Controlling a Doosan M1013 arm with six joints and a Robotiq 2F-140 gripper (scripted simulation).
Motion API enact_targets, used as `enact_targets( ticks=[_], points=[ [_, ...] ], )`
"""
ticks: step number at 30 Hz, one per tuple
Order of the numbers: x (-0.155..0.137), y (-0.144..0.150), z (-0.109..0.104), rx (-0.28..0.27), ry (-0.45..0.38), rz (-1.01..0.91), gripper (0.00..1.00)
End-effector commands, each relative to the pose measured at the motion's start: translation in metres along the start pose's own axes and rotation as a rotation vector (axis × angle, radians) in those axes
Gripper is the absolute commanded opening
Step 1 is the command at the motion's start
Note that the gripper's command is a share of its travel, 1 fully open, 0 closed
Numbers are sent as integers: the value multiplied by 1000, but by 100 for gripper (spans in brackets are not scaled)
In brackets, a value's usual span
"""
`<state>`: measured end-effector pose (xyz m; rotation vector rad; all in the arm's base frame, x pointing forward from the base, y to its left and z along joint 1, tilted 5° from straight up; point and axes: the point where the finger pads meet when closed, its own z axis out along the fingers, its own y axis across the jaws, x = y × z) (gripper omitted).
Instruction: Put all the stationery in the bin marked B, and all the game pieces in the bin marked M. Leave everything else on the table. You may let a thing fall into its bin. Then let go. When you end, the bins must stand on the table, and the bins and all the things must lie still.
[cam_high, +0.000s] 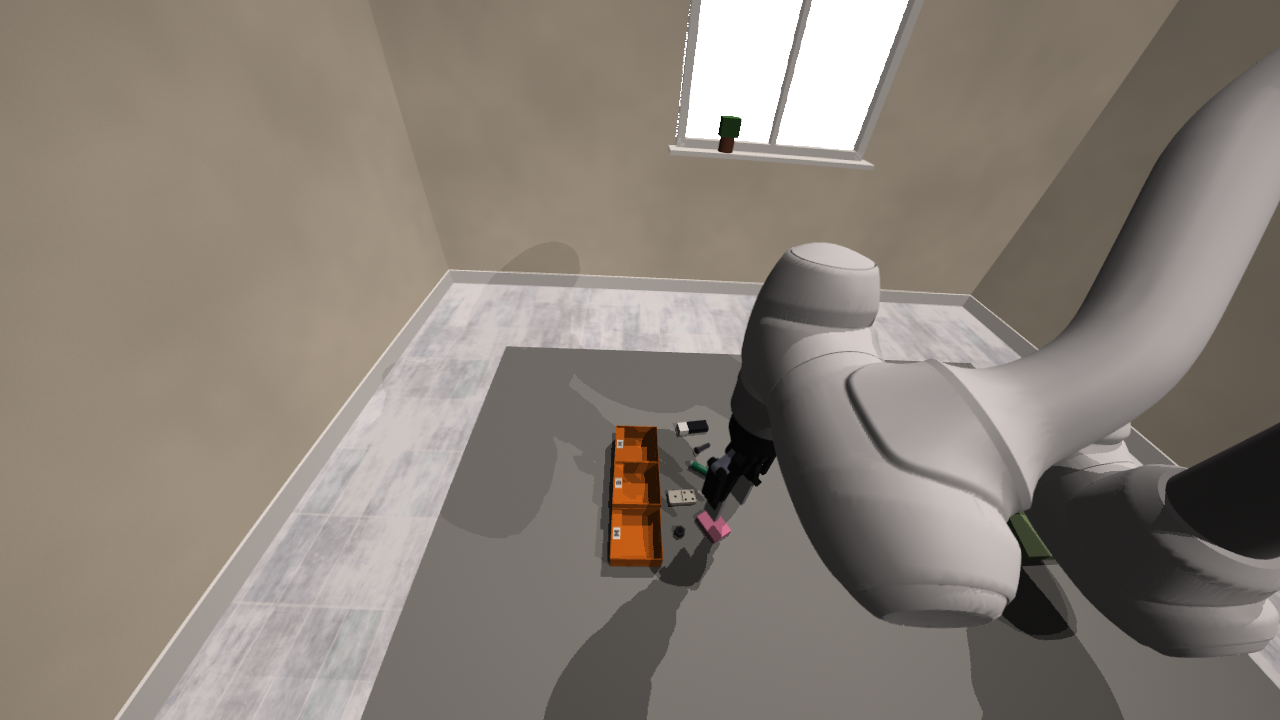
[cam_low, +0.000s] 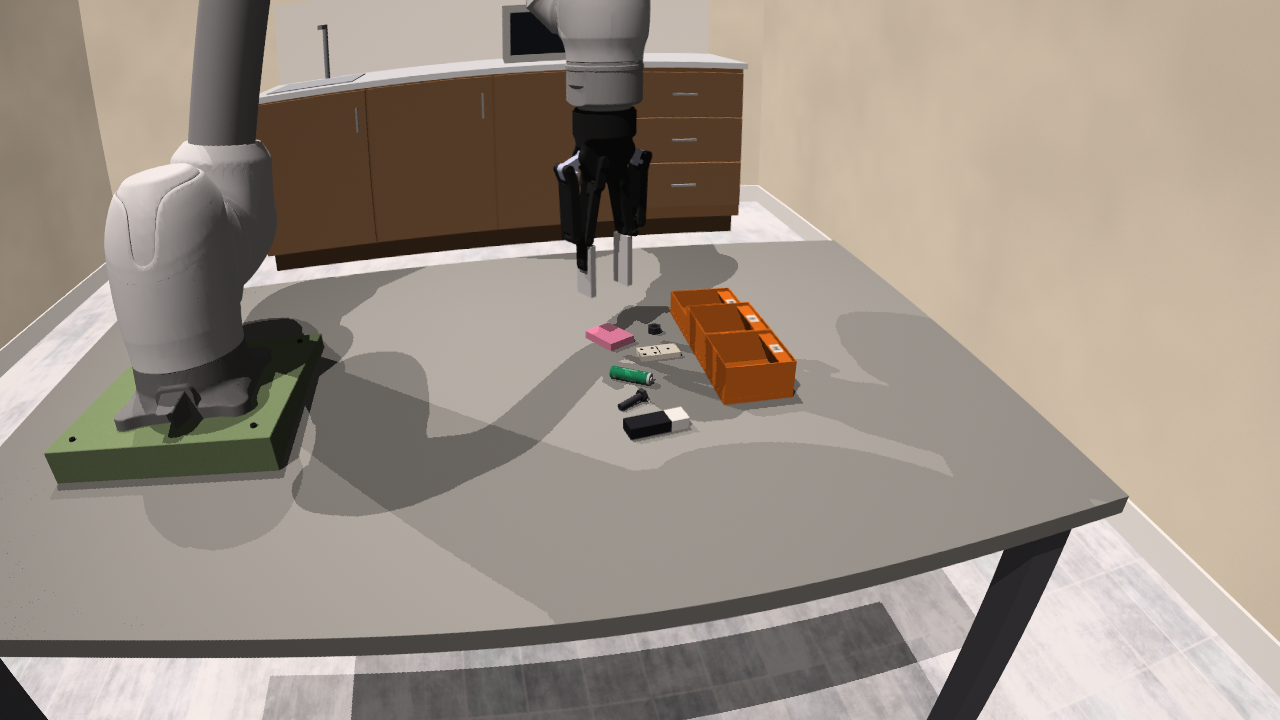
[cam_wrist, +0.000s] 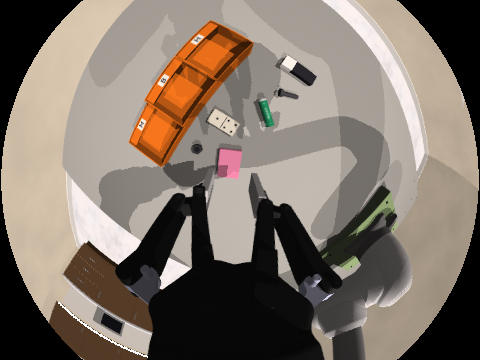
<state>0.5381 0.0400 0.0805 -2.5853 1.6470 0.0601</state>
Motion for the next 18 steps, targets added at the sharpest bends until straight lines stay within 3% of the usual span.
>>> enact_targets(
  ticks=[1, 18],
  points=[
    [0, -2, 0, -1, 2, 3, 33],
    [1, -5, 0, -1, 2, 3, 33]
  ],
)
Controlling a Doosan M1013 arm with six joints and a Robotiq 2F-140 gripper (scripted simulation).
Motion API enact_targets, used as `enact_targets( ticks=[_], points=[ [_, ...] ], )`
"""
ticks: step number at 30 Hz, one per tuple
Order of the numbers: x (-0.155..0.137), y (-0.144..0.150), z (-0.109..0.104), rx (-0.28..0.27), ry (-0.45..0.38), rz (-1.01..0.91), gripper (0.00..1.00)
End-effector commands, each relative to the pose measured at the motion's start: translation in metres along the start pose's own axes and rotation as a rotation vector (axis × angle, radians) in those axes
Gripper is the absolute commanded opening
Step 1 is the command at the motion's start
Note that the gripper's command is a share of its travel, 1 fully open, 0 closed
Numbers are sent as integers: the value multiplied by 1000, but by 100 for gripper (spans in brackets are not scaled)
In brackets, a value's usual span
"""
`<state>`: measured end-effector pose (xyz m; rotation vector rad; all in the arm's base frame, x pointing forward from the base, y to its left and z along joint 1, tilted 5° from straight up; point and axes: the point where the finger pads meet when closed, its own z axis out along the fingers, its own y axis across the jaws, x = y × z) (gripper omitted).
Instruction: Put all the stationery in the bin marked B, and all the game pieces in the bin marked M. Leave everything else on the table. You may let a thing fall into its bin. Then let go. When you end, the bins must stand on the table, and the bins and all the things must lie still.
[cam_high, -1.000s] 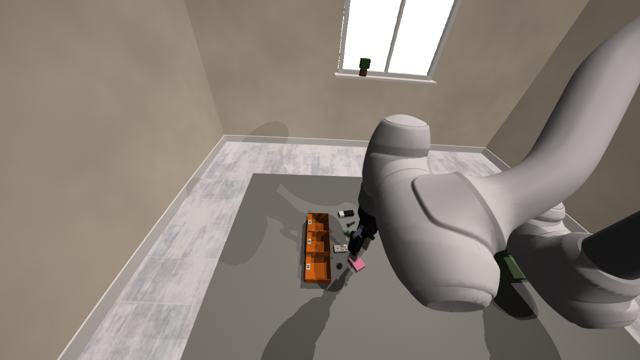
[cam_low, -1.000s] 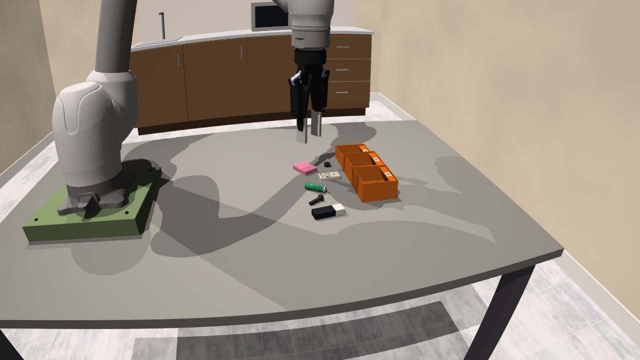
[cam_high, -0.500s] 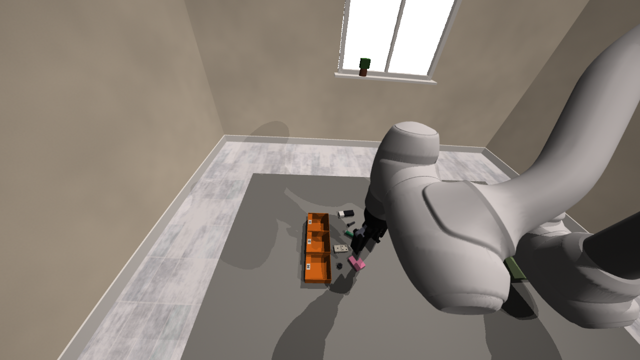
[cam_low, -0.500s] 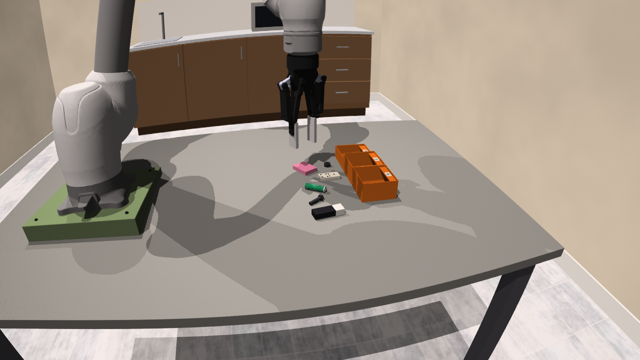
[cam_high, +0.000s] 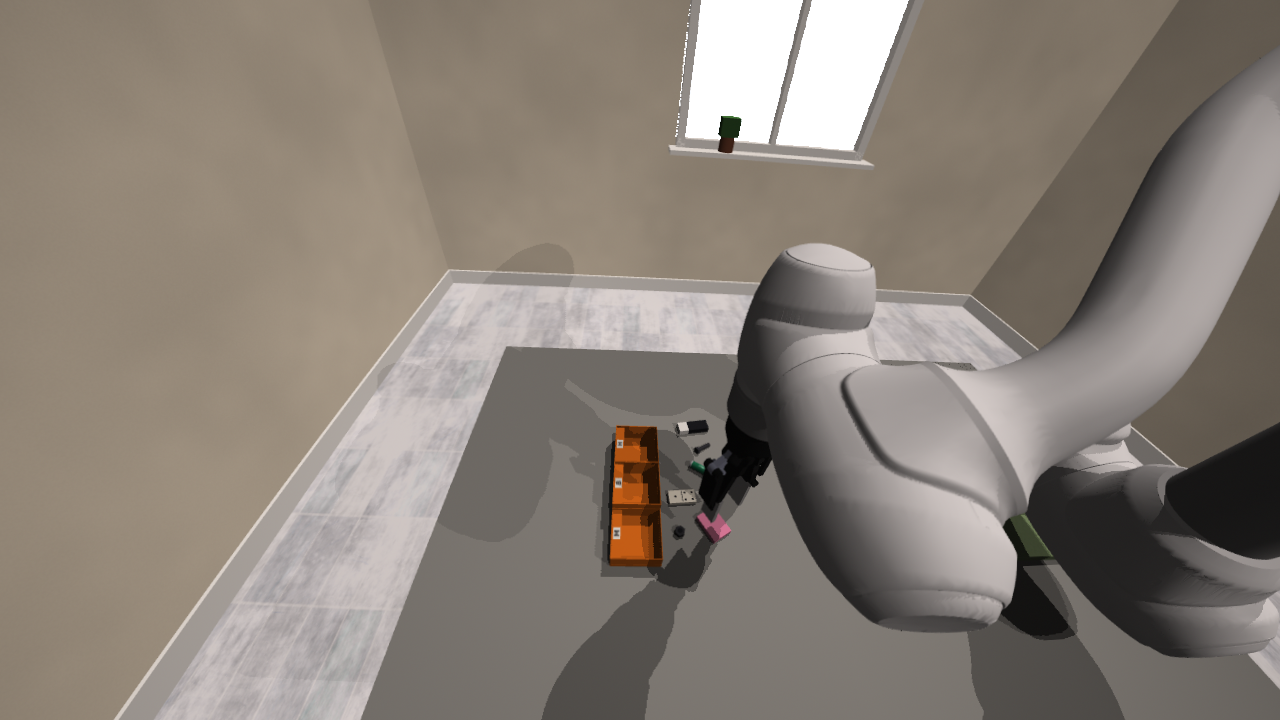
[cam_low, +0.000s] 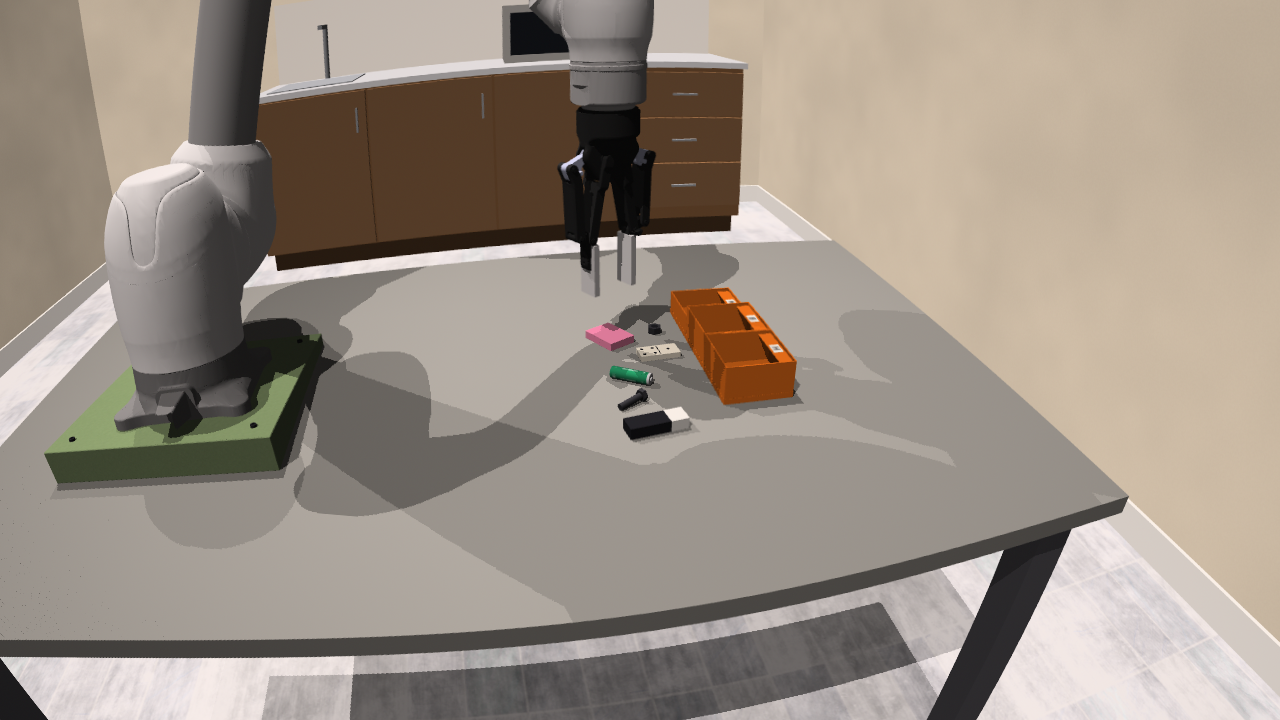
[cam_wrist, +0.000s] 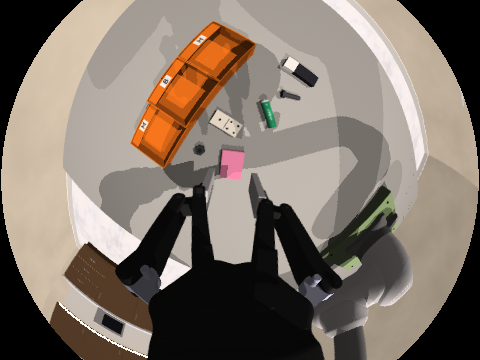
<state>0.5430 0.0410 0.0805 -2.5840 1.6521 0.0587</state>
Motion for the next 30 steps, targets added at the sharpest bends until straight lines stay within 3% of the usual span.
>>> enact_targets(
  ticks=[1, 21, 30],
  points=[
    [0, 0, 0, 0, 0, 0, 33],
    [0, 0, 0, 0, 0, 0, 33],
    [0, 0, 28, 0, 0, 0, 33]
  ],
)
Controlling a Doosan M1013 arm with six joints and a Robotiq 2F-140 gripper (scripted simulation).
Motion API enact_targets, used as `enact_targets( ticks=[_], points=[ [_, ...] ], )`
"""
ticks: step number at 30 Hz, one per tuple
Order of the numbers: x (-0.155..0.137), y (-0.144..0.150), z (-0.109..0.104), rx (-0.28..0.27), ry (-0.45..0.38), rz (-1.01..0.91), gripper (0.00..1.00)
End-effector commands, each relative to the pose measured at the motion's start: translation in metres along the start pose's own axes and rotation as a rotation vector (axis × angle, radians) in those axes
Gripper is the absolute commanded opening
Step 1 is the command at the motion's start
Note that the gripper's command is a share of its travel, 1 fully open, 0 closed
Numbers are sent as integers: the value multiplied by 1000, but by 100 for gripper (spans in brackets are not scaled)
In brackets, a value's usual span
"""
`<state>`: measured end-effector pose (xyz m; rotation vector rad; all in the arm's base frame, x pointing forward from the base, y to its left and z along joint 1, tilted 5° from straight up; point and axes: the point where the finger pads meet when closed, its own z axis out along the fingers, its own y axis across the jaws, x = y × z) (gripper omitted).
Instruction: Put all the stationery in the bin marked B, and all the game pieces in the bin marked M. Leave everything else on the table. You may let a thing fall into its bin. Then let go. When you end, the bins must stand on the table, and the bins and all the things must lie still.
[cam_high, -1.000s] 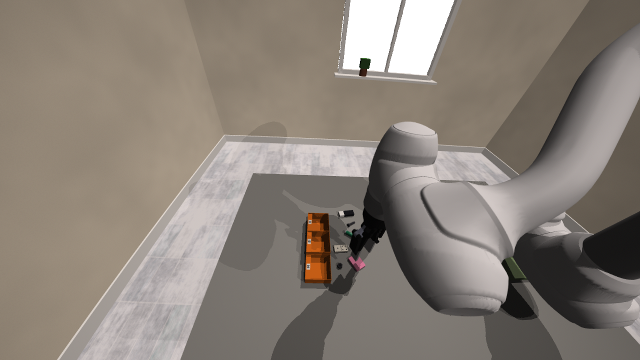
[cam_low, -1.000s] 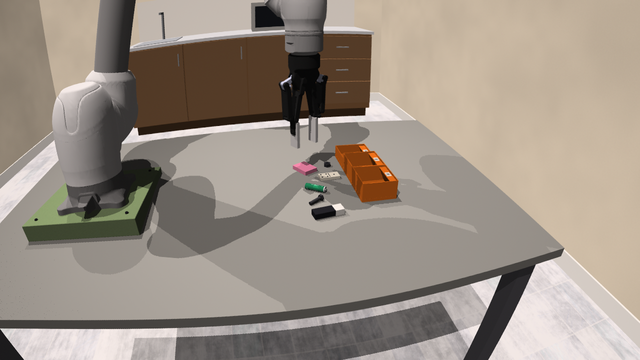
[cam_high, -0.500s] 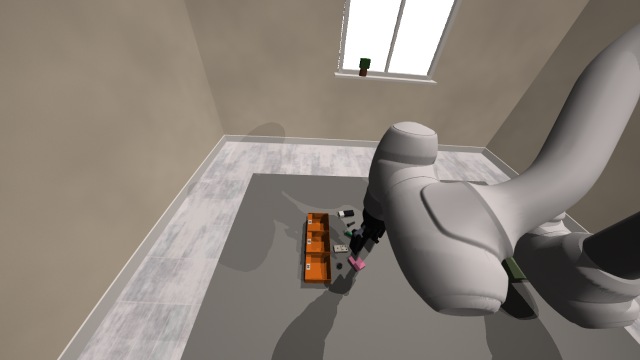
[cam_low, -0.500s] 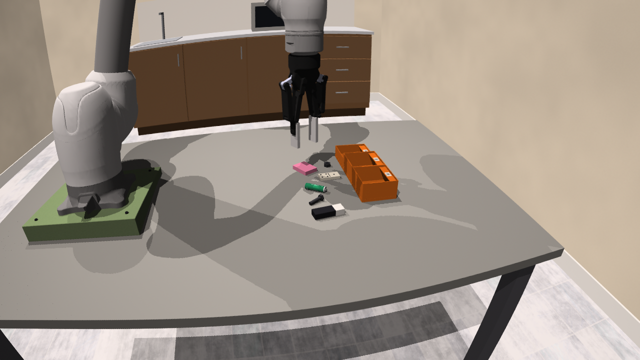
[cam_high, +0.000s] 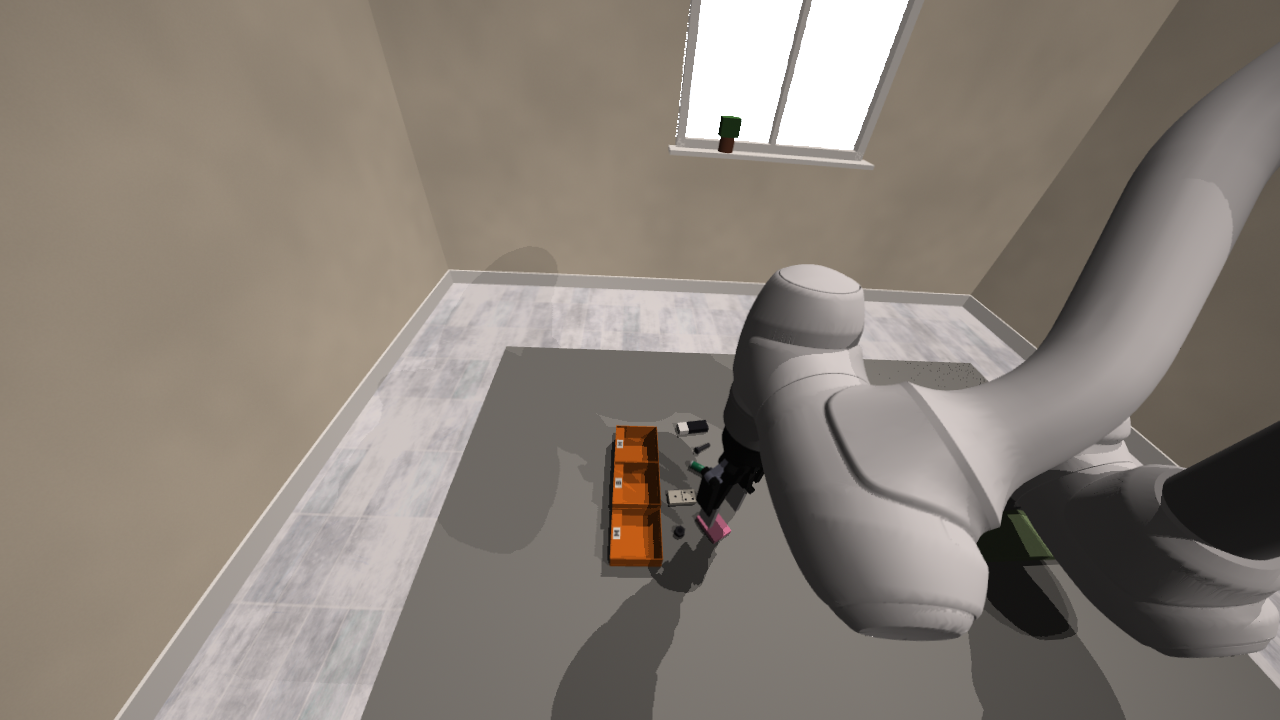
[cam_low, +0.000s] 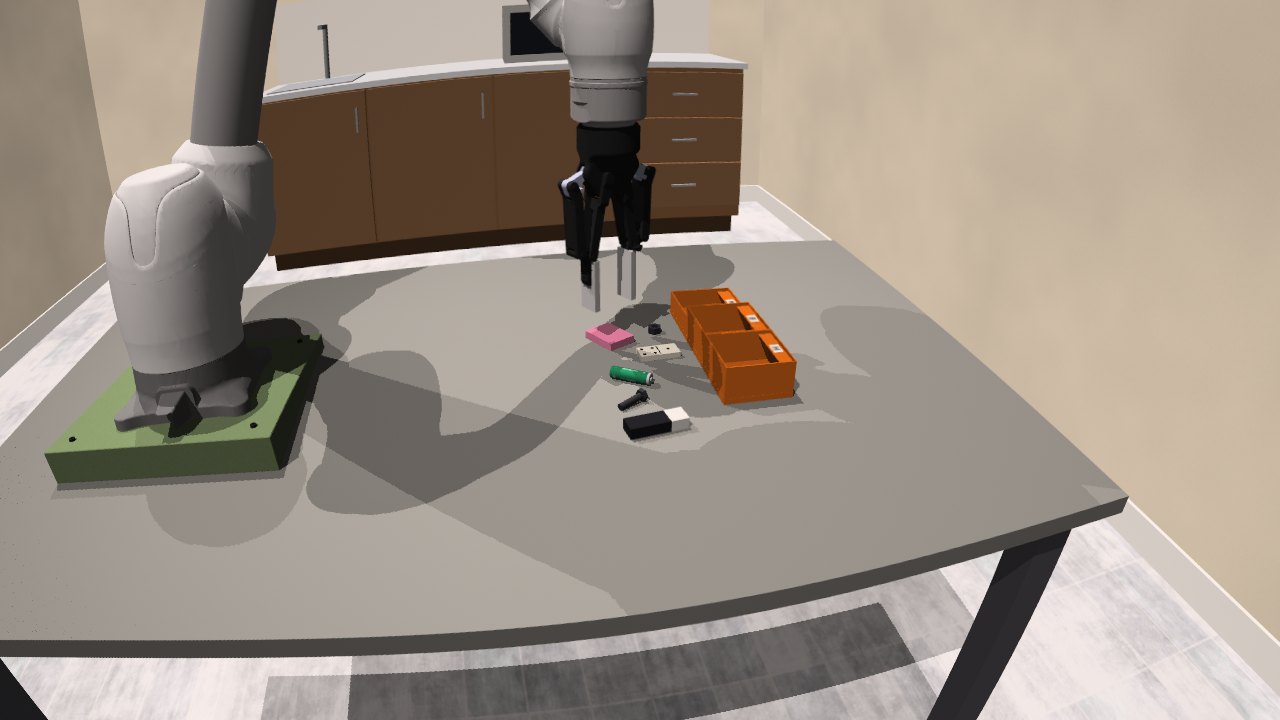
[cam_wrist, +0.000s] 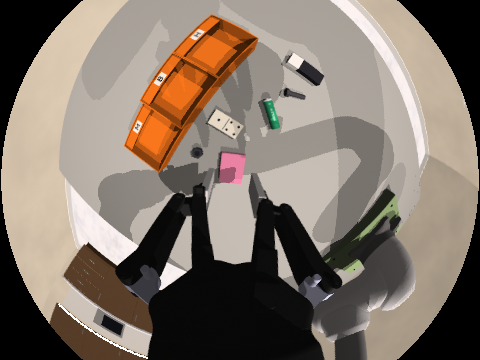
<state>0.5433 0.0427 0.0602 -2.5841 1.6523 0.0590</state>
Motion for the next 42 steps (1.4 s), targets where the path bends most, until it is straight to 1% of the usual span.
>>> enact_targets(
  ticks=[1, 8, 16, 24, 37, 38, 42],
  points=[
    [0, 0, 12, 0, 0, 0, 33],
    [0, 0, 38, 0, 0, 0, 33],
    [0, 0, 39, 0, 0, 0, 33],
    [0, 0, 50, 0, 0, 0, 33],
    [0, 0, 50, 0, 0, 0, 33],
    [0, 0, 50, 0, 0, 0, 21],
    [0, 0, 50, 0, 0, 0, 21]
  ],
)
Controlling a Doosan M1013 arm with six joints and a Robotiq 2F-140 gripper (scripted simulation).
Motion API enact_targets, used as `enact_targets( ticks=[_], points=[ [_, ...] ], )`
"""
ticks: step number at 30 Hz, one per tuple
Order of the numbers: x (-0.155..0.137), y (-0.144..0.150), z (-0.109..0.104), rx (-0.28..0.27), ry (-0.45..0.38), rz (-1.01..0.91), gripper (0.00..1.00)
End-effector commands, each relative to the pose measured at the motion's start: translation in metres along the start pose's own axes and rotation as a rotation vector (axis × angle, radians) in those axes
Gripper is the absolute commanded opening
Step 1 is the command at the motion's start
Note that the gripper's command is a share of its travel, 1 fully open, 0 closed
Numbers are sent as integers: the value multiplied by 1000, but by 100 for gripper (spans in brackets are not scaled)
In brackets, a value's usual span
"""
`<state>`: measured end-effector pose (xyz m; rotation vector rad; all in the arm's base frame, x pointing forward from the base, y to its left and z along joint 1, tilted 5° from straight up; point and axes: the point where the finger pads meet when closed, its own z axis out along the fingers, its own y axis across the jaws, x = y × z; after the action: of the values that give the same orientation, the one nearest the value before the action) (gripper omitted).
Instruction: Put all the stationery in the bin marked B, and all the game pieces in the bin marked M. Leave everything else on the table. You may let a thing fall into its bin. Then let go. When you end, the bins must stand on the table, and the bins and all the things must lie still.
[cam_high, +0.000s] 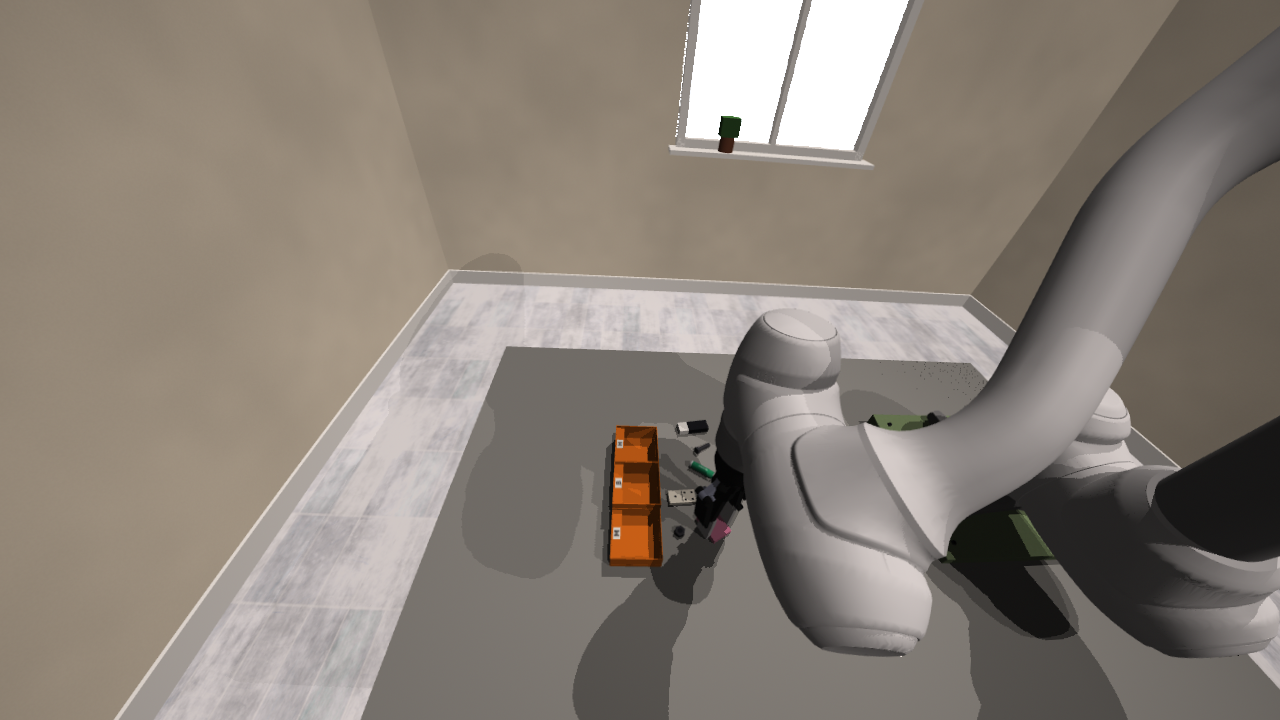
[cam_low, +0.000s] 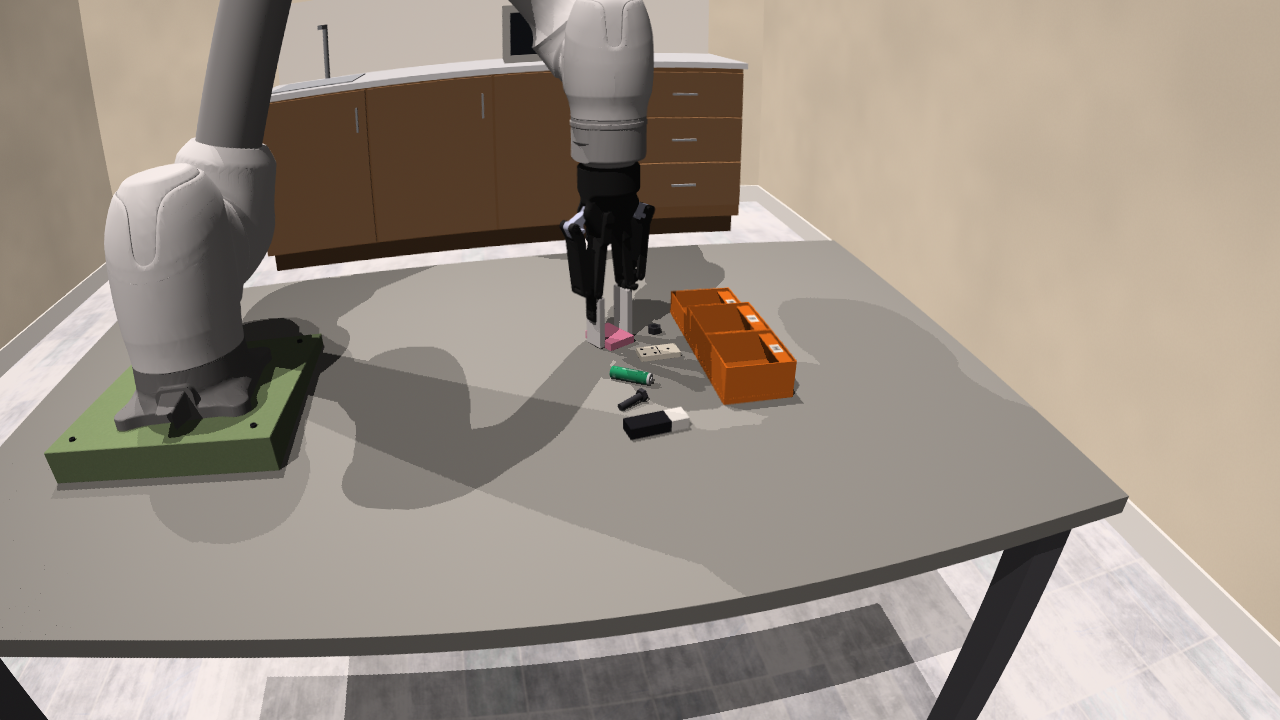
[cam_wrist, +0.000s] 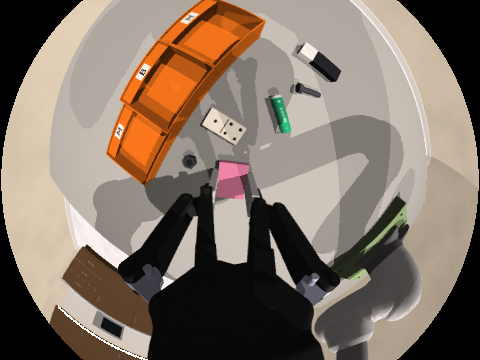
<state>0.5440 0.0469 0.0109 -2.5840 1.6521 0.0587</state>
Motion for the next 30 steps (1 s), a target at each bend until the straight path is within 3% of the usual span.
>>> enact_targets(
  ticks=[1, 27, 30],
  points=[
    [0, 0, 0, 0, 0, 0, 21],
    [0, 0, 0, 0, 0, 0, 21],
    [0, 0, -10, 0, 0, 0, 21]
  ],
)
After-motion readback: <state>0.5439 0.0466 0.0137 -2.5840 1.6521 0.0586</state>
